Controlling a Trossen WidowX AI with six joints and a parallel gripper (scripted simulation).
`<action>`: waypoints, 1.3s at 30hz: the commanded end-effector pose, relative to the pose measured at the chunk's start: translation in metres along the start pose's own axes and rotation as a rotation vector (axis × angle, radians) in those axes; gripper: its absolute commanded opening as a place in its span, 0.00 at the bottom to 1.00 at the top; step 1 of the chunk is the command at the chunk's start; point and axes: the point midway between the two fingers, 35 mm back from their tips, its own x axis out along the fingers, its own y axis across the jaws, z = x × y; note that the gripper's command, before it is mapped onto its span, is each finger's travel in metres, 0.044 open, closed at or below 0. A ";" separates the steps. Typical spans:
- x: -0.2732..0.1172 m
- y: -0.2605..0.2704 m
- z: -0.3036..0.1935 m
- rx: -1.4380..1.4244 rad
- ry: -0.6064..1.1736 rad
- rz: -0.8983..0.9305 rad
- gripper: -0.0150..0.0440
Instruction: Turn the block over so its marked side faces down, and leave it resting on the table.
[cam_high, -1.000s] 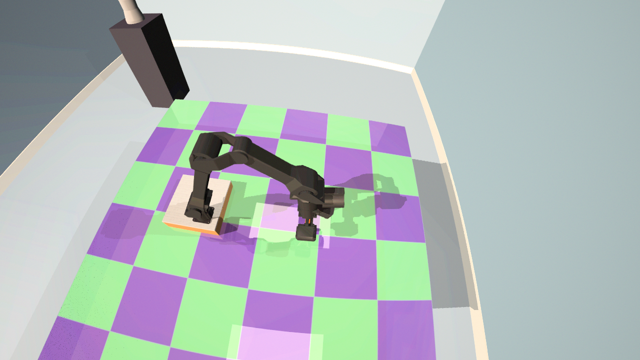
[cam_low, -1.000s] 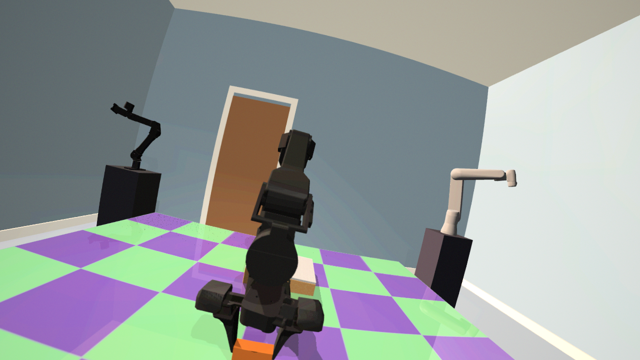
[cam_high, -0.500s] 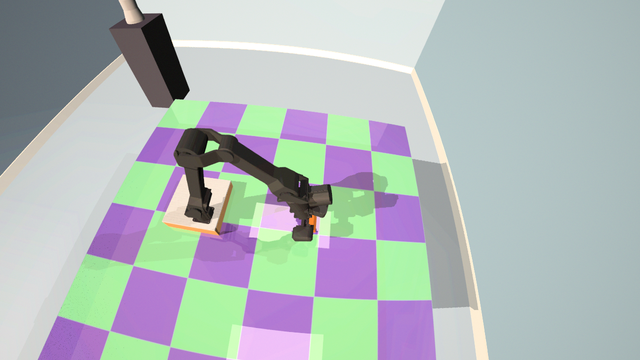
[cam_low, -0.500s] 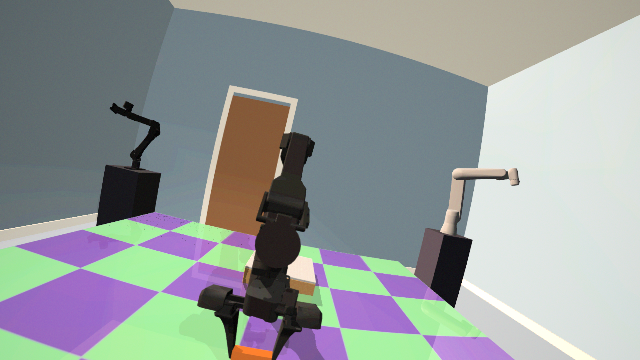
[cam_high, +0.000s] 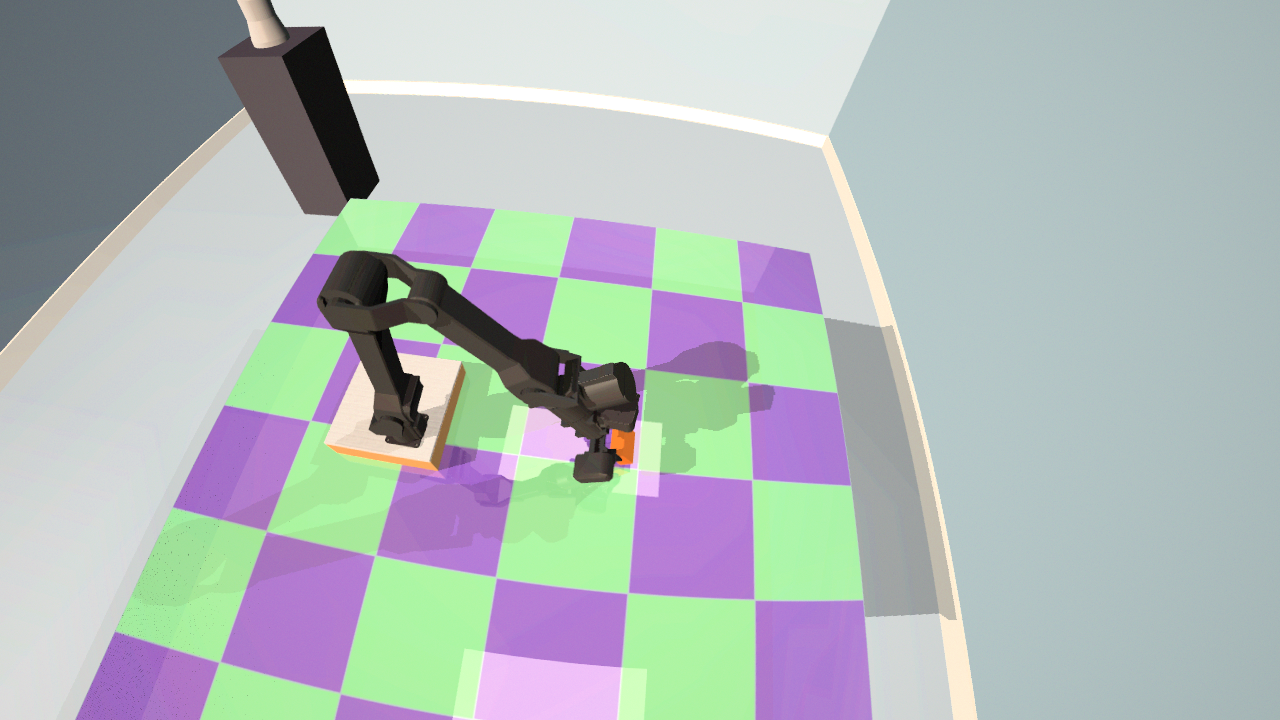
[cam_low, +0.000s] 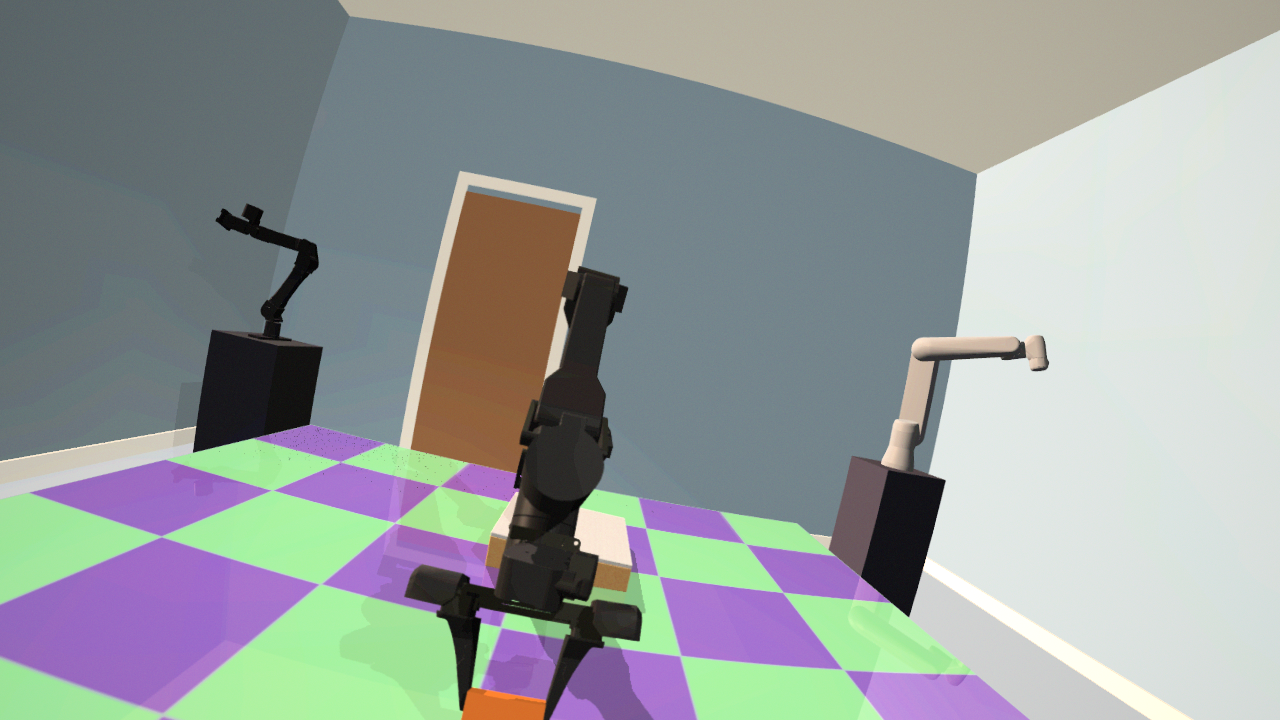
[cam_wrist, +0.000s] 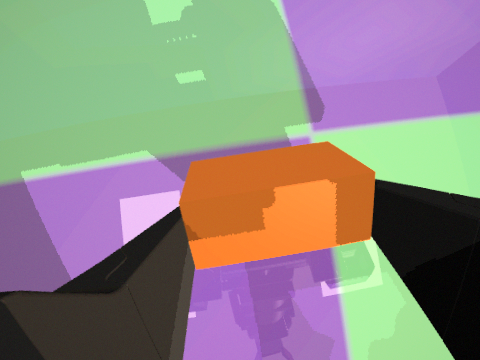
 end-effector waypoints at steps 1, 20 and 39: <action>-0.005 0.000 0.002 0.006 -0.046 -0.002 0.25; 0.031 0.001 -0.001 -0.042 -0.228 0.000 0.25; 0.041 0.001 -0.013 -0.016 -0.489 -0.006 0.25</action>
